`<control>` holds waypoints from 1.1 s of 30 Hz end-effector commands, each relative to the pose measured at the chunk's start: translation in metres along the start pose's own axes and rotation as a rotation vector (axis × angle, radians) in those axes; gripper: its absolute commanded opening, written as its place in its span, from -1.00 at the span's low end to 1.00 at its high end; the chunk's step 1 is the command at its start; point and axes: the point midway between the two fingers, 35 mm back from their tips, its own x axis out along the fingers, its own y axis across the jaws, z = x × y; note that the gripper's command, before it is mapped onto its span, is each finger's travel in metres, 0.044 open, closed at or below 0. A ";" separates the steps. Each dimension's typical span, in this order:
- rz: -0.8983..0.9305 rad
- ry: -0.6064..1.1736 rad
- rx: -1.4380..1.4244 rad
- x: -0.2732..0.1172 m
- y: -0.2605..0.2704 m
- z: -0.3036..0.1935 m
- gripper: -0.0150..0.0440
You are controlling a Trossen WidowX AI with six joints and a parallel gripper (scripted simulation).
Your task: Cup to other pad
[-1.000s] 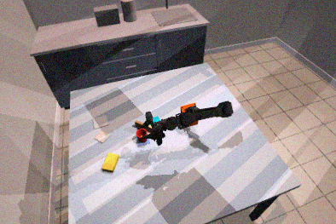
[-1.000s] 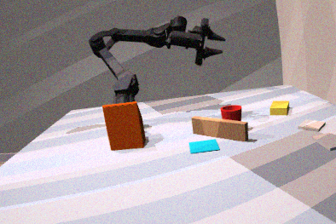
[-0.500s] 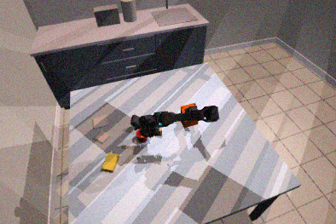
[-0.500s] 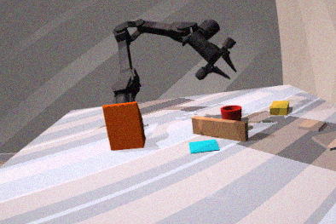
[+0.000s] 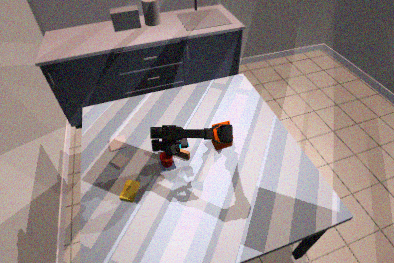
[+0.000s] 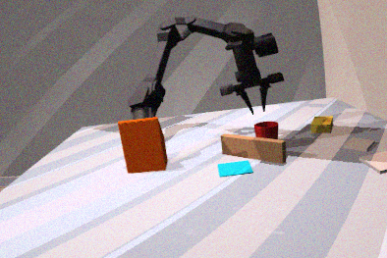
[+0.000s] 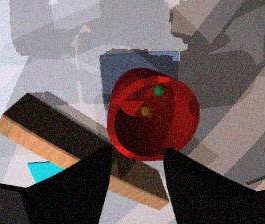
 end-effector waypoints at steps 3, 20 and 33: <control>0.137 -0.163 -0.085 0.010 0.009 -0.008 0.01; 0.137 -0.162 -0.085 0.022 0.010 -0.006 0.01; 0.137 -0.162 -0.085 0.043 0.012 -0.002 0.01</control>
